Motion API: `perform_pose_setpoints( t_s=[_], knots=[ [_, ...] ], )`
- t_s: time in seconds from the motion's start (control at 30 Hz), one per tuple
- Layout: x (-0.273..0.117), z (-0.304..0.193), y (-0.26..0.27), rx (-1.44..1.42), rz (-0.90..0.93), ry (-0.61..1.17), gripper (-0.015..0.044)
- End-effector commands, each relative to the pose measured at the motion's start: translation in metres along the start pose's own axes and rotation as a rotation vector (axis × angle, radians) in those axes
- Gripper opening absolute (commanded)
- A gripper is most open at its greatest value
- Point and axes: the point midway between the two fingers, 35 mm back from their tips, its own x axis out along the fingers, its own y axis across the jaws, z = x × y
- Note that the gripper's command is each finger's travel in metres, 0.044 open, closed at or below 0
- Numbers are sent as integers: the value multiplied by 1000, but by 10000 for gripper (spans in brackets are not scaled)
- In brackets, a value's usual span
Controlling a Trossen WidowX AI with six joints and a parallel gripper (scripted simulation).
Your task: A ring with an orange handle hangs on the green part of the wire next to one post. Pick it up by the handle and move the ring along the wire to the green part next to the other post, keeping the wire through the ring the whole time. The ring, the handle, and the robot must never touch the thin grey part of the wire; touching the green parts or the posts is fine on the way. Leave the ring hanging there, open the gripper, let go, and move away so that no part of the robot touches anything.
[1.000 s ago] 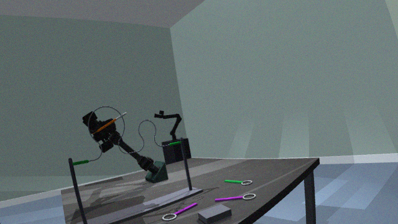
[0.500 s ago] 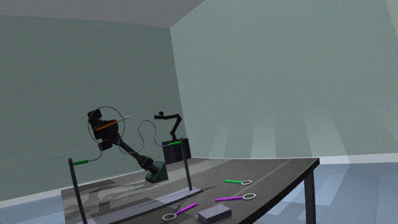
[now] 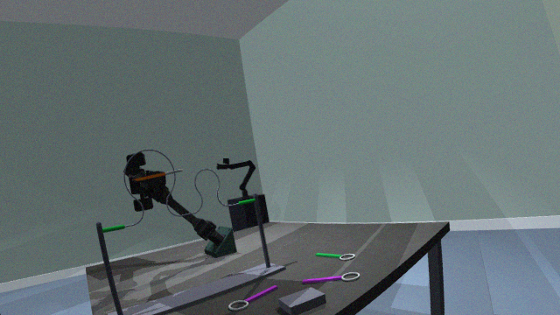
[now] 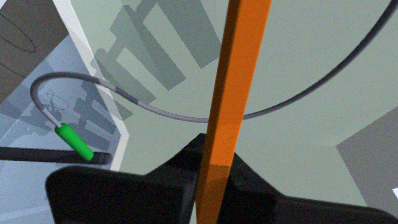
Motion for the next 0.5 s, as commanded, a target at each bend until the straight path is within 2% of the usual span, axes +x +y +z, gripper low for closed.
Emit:
perform_pose_setpoints(
  t_s=[0.0, 0.47],
  knots=[
    [-1, 2, -2, -37, -24, -9, -150],
    [0, 2, -8, -188, -111, -27, -150]
  ],
)
